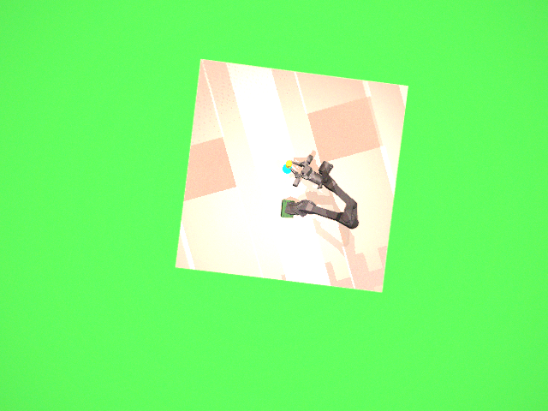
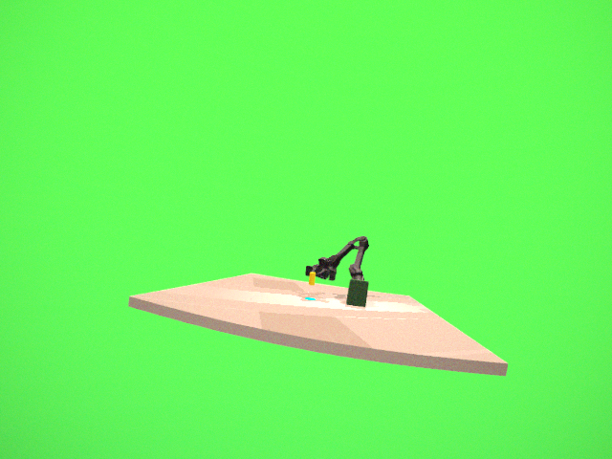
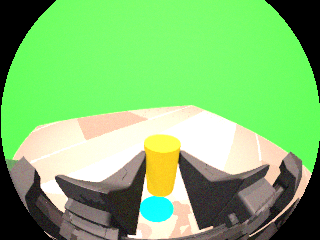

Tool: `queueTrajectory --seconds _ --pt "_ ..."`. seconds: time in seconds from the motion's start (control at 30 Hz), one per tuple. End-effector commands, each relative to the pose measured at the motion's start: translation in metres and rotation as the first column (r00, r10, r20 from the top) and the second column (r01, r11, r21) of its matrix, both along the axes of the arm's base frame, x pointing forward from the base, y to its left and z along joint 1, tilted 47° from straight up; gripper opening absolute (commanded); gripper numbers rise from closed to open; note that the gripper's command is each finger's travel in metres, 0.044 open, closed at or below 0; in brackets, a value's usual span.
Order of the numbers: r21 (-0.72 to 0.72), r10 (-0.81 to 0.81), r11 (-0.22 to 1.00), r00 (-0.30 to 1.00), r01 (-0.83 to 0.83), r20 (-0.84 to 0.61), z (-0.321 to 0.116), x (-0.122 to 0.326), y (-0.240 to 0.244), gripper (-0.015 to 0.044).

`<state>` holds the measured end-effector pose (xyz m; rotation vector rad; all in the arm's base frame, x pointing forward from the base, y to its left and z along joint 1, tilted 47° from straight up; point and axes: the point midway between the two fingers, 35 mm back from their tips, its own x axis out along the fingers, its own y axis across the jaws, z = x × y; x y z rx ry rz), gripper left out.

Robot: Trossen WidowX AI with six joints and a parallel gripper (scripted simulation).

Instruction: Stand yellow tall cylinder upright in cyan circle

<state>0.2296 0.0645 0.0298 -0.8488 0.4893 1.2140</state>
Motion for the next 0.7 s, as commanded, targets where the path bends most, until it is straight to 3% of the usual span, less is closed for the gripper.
queueTrajectory --seconds 0.0,0.67 --pt "0.005 0.003 1.000 1.000 -0.003 0.001 -0.008 0.002 -0.008 0.0105" --pt "0.010 -0.001 1.000 1.000 0.001 0.001 -0.047 0.004 -0.048 0.0105"
